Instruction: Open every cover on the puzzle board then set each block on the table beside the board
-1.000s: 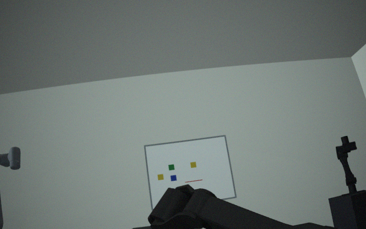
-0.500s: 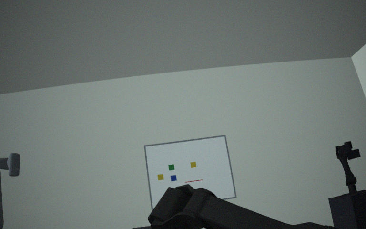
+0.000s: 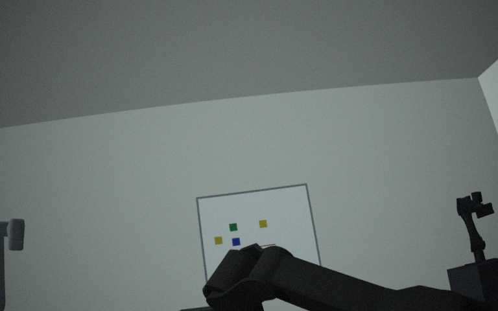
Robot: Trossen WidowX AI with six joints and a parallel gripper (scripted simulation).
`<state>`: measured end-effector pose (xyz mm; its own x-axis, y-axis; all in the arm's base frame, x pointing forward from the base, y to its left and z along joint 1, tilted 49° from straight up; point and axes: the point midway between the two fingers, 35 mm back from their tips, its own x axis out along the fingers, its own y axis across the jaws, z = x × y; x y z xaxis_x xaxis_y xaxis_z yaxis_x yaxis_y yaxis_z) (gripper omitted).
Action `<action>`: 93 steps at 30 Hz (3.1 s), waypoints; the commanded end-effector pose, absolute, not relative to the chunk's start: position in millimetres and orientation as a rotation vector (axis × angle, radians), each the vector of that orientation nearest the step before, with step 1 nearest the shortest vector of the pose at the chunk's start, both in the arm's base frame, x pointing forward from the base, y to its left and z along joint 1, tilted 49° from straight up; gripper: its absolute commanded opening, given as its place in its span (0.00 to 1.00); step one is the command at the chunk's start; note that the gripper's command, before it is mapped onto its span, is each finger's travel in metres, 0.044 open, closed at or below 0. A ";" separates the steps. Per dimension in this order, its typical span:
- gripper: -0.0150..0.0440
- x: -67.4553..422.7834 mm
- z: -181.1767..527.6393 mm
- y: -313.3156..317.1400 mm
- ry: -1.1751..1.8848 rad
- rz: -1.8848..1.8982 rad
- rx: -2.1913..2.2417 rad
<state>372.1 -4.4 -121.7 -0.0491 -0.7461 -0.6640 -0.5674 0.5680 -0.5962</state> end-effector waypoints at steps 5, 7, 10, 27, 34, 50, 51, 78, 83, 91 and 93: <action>0.39 373.9 -113.9 4.8 1.724 -0.208 -1.088; 0.39 373.9 -112.2 6.8 1.724 -0.208 -1.088; 0.39 373.8 -109.6 9.8 1.724 -0.208 -1.089; 0.39 375.1 -90.5 31.9 1.725 -0.207 -1.090; 0.39 375.8 -78.7 45.3 1.725 -0.206 -1.089; 0.39 381.6 -42.7 35.1 1.724 -0.193 -1.083; 0.39 382.1 -39.5 32.7 1.724 -0.192 -1.082; 0.39 379.1 42.6 -36.6 1.719 -0.173 -1.074; 0.39 375.1 57.0 -49.6 1.718 -0.173 -1.075; 0.39 366.5 79.4 -70.1 1.718 -0.175 -1.077; 0.39 364.0 84.8 -75.1 1.718 -0.176 -1.078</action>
<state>370.1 -64.8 76.2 -0.0380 -0.7199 -0.6930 -0.5650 0.5875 -0.5793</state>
